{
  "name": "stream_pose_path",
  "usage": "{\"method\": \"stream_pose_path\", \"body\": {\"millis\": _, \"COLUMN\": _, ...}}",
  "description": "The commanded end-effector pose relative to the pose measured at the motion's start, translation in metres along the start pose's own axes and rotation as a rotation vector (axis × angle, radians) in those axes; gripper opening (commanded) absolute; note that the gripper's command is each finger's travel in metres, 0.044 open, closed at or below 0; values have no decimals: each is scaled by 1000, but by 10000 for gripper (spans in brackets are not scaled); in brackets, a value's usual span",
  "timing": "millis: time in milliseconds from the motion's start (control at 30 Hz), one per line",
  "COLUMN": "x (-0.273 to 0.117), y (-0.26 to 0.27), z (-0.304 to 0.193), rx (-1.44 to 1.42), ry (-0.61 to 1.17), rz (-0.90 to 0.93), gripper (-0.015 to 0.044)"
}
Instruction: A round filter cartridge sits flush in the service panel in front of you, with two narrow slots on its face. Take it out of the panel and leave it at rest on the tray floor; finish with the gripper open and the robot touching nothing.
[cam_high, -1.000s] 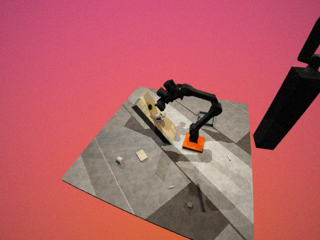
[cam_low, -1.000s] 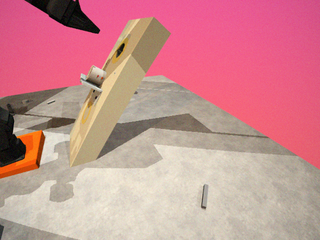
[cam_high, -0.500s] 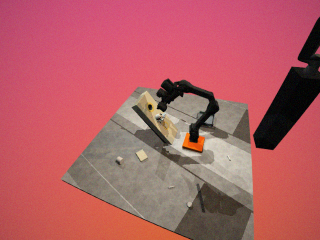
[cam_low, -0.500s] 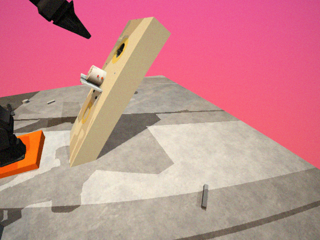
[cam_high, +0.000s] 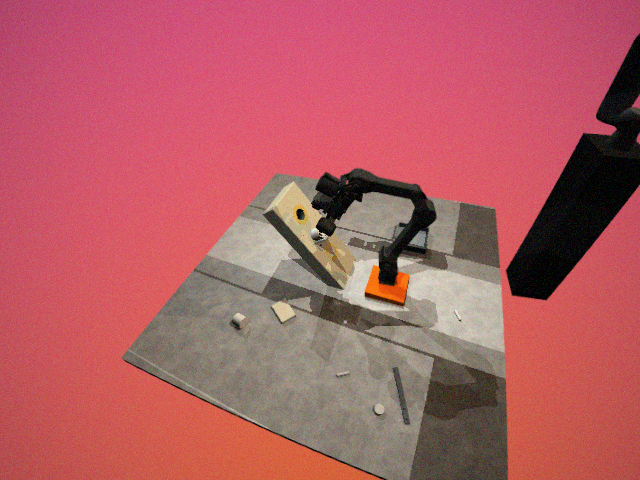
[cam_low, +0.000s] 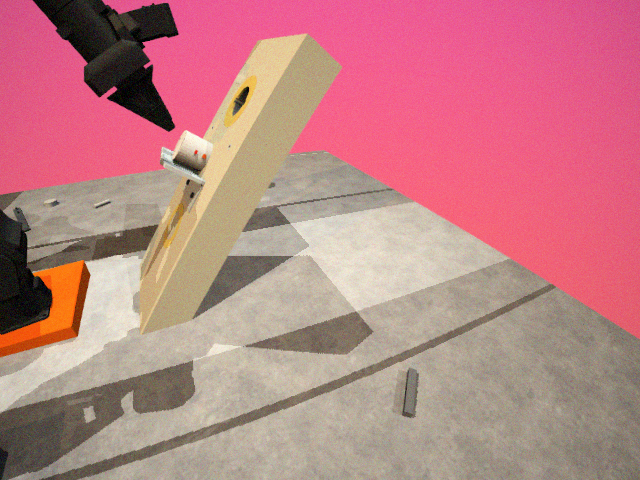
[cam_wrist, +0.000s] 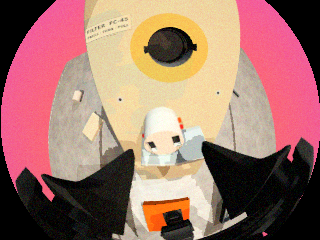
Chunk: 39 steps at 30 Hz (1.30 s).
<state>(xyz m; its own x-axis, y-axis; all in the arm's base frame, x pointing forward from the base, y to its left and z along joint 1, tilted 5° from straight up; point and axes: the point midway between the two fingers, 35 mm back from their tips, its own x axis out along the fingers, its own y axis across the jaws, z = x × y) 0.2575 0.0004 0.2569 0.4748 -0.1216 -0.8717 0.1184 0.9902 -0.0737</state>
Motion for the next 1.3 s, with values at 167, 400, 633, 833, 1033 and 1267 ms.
{"method": "stream_pose_path", "body": {"millis": 167, "x": 17, "y": 1, "z": -1, "rx": 3, "ry": 9, "rz": 4, "gripper": 305}}
{"method": "stream_pose_path", "body": {"millis": 400, "x": 28, "y": 1, "z": -2, "rx": 3, "ry": 8, "rz": 4, "gripper": 305}}
{"method": "stream_pose_path", "body": {"millis": 633, "x": 39, "y": 1, "z": -2, "rx": 3, "ry": 7, "rz": 4, "gripper": 305}}
{"method": "stream_pose_path", "body": {"millis": 833, "x": 44, "y": 1, "z": -3, "rx": 3, "ry": 7, "rz": 4, "gripper": 305}}
{"method": "stream_pose_path", "body": {"millis": 1033, "x": 41, "y": 0, "z": -2, "rx": 8, "ry": 5, "rz": -1, "gripper": 271}}
{"method": "stream_pose_path", "body": {"millis": 1267, "x": 41, "y": 0, "z": -2, "rx": 8, "ry": 5, "rz": -1, "gripper": 225}}
